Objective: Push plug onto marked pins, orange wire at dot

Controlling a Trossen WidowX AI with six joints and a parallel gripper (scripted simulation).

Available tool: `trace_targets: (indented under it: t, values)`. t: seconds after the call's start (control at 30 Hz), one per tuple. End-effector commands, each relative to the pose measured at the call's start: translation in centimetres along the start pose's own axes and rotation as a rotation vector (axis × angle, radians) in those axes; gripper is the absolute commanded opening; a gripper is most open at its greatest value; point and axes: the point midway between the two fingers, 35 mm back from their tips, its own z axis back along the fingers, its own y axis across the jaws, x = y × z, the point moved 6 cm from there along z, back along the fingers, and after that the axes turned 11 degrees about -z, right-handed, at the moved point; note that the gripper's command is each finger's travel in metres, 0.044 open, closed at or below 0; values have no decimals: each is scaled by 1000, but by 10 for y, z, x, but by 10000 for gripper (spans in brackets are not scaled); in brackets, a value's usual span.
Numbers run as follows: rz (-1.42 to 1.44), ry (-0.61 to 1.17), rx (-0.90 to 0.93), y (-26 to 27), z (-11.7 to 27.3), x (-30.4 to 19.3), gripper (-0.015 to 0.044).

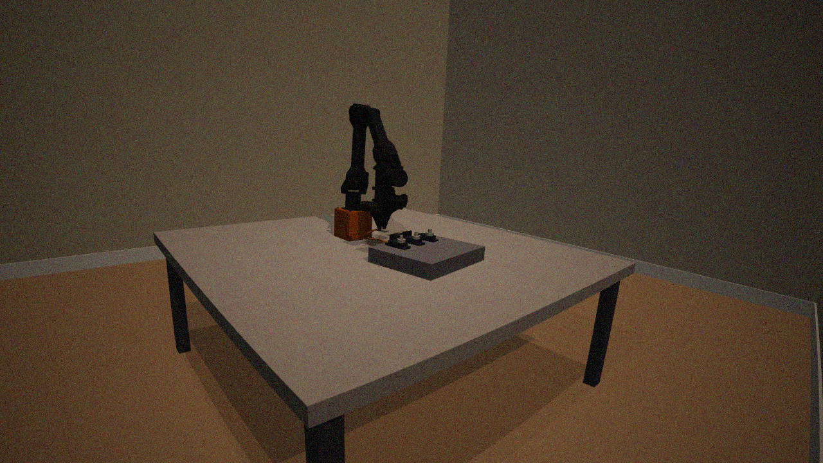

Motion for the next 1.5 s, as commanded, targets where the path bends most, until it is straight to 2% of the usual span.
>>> trace_targets:
  t: [0.0,0.27,1.47]
  values:
    - [-2,2,0,2,-1,7,0]
    - [-2,-1,1,10,5,33,0]
    - [-2,-3,1,12,3,51,0]
